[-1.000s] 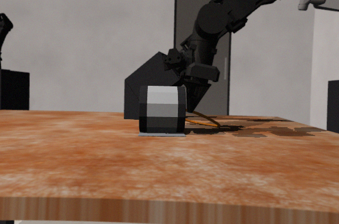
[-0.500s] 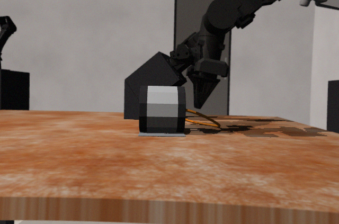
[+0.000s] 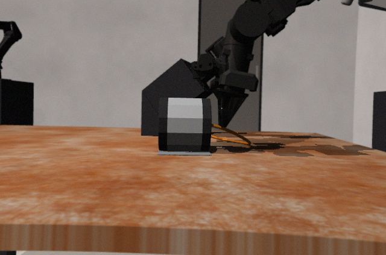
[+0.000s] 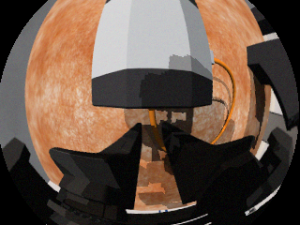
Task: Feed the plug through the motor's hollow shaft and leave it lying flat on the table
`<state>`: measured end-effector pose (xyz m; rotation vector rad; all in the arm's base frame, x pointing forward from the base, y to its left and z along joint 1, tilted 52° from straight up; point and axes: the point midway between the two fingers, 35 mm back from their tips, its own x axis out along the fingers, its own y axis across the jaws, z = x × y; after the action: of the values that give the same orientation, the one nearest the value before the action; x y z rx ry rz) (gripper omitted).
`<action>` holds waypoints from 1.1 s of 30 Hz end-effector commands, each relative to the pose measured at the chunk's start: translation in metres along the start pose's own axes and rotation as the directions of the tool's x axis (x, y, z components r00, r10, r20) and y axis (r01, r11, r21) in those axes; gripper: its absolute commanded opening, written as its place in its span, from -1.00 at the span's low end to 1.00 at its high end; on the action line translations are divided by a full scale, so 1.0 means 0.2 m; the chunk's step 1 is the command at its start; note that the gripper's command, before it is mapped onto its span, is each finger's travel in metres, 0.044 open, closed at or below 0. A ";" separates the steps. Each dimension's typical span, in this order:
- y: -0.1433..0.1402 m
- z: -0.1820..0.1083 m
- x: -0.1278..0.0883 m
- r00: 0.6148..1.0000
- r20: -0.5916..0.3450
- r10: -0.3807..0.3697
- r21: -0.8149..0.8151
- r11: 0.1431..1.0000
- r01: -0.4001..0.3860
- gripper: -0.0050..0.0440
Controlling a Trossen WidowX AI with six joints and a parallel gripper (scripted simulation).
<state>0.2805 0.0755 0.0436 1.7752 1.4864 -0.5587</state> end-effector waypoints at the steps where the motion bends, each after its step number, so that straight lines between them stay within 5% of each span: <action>1: -0.01 0.02 0.03 1.000 0.002 -0.004 0.009 1.000 0.004 -0.39; 7: -0.01 0.02 0.04 1.000 0.002 -0.004 0.009 1.000 0.004 -0.39; 24: 0.00 0.01 0.03 1.000 -0.001 -0.001 0.001 1.000 0.001 -0.80; 33: 0.00 0.05 0.03 1.000 0.001 -0.004 0.007 1.000 0.004 -0.80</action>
<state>0.2819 0.0751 0.0362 1.7780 1.4870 -0.5652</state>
